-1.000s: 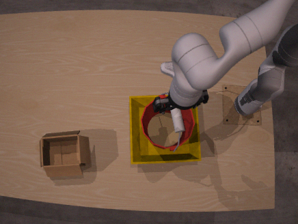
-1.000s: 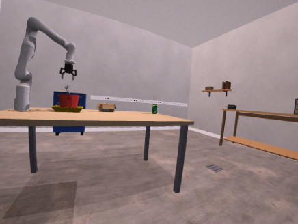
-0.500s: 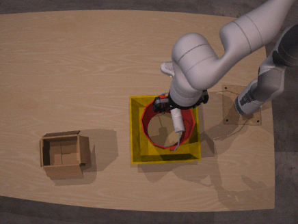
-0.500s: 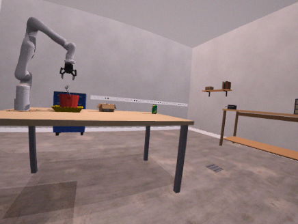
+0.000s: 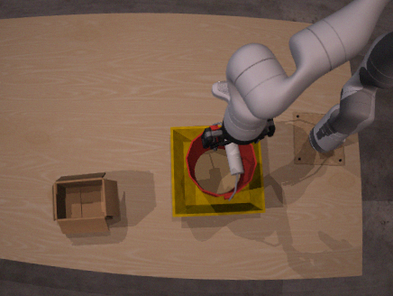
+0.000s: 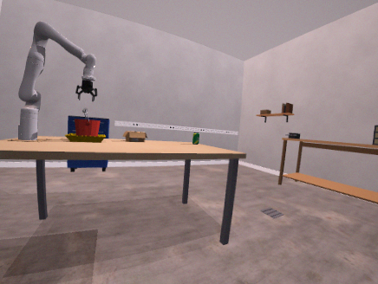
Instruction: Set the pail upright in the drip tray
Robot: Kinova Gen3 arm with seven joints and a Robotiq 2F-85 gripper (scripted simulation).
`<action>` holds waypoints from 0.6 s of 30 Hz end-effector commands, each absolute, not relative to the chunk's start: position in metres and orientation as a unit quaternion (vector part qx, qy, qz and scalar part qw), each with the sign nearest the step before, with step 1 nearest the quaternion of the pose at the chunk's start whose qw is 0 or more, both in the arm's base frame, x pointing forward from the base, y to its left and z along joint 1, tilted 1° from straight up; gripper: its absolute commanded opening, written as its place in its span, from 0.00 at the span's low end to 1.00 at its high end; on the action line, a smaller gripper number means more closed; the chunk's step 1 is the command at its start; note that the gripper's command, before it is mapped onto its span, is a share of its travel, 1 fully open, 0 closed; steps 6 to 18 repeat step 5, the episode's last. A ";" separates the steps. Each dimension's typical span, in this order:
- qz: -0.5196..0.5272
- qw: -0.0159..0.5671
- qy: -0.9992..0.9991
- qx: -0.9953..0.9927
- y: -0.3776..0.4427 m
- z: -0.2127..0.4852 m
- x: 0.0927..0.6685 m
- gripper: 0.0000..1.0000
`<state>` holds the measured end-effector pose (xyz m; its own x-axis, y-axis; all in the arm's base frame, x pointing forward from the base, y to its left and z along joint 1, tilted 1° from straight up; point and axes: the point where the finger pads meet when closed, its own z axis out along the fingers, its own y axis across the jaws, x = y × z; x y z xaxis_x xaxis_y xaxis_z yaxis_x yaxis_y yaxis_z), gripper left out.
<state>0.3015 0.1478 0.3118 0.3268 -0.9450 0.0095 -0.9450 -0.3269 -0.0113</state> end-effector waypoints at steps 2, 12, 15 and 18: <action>-0.005 0.002 0.578 -0.816 0.148 0.314 0.300 1.00; -0.005 0.002 0.578 -0.816 0.148 0.314 0.300 1.00; -0.005 0.002 0.578 -0.816 0.148 0.314 0.300 1.00; -0.005 0.002 0.578 -0.816 0.148 0.314 0.300 1.00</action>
